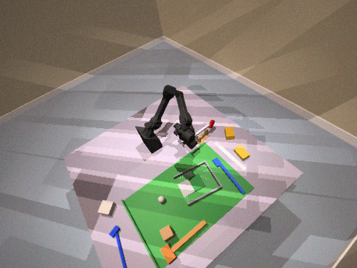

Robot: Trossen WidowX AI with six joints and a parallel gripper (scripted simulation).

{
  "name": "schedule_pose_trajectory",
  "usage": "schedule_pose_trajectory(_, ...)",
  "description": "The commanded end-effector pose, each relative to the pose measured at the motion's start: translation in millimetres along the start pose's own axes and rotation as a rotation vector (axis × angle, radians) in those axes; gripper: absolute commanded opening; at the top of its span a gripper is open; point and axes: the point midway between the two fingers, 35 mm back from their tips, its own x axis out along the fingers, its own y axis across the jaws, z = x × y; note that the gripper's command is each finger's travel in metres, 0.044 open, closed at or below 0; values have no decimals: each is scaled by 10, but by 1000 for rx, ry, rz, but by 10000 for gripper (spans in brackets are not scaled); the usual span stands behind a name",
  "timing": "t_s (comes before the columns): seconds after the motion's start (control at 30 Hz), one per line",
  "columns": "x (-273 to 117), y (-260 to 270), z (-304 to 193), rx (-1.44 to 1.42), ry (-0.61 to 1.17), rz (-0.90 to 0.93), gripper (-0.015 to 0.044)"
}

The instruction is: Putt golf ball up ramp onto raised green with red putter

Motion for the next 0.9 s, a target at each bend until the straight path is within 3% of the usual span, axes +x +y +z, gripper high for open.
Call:
schedule_pose_trajectory(0.0,-80,-128,-195,104,33,-33,0)
schedule_pose_trajectory(0.87,-662,-418,-1805,845,171,-172,0)
